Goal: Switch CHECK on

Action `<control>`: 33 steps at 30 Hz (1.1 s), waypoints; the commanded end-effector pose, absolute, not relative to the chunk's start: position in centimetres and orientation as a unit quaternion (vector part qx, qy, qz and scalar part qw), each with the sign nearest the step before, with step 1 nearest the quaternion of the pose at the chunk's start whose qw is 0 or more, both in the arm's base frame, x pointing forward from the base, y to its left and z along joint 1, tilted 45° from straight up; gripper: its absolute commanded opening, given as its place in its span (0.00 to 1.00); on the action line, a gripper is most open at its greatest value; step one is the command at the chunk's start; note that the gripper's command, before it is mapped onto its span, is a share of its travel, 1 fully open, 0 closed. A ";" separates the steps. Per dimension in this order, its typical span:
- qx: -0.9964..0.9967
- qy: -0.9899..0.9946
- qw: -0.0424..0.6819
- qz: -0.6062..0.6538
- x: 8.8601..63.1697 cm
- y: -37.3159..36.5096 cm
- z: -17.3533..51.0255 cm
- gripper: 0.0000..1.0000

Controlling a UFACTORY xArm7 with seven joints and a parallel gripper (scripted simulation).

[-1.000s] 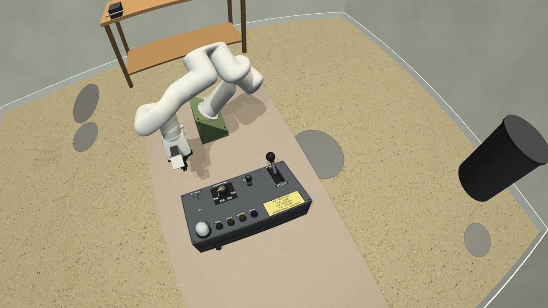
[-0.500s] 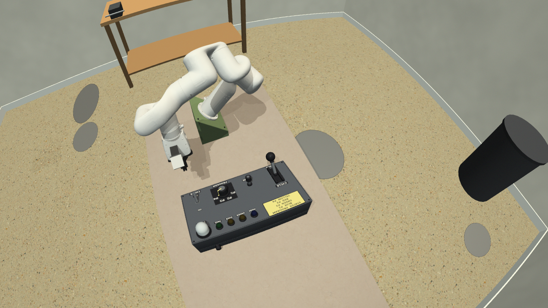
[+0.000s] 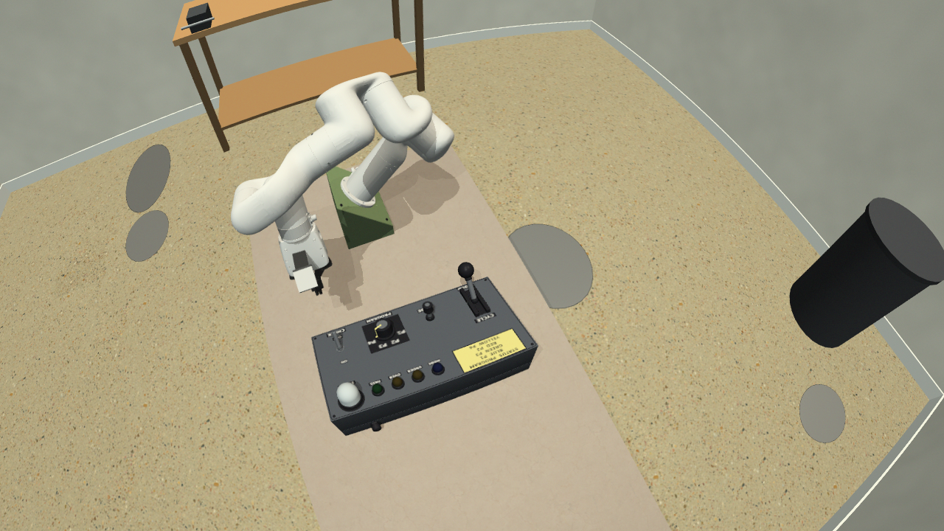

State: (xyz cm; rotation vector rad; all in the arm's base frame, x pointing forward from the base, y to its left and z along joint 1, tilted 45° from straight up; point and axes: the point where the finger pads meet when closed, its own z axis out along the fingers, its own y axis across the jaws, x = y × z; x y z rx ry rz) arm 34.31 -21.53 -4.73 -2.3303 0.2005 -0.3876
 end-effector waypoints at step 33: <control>-0.911 0.078 0.374 -0.153 37.0 -16.4 -10.1 0.00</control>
